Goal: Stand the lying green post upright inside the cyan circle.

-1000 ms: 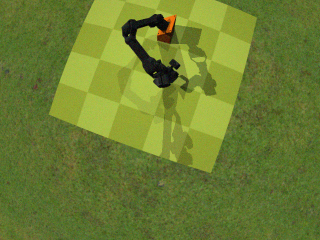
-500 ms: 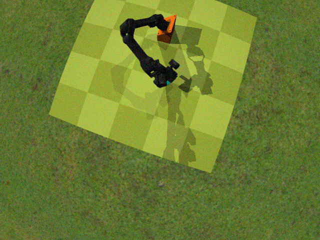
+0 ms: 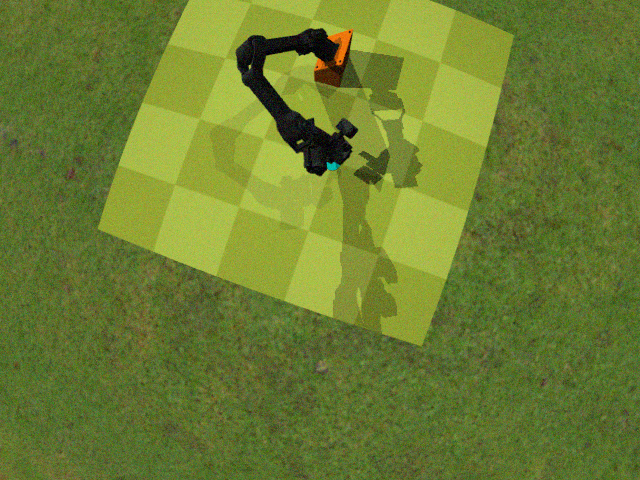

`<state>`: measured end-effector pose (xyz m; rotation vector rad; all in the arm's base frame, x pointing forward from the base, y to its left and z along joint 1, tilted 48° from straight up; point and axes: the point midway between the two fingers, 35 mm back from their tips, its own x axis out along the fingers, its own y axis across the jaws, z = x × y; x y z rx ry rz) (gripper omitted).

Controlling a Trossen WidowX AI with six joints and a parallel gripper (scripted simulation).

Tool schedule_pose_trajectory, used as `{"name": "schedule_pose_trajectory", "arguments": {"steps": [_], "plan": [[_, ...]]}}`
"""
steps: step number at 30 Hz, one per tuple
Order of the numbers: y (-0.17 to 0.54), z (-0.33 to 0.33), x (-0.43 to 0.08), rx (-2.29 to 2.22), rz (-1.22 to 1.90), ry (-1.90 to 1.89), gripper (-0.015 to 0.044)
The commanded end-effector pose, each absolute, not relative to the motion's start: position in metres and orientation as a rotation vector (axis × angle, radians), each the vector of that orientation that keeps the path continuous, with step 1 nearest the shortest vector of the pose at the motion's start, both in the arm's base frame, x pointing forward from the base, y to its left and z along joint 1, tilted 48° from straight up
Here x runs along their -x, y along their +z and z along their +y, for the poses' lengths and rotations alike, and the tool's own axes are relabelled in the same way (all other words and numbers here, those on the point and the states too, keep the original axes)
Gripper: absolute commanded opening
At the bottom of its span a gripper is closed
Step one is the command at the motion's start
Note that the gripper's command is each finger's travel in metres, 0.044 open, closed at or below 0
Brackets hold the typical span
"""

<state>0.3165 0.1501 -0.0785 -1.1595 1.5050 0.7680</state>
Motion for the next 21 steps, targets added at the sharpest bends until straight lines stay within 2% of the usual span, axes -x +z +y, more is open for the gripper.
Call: {"name": "schedule_pose_trajectory", "arguments": {"steps": [1,21], "plan": [[-0.0796,0.1493,-0.3156,1.142,1.491,0.792,0.0023],[-0.0818,0.1481,-0.3167,1.051,1.389,0.887,0.0023]]}}
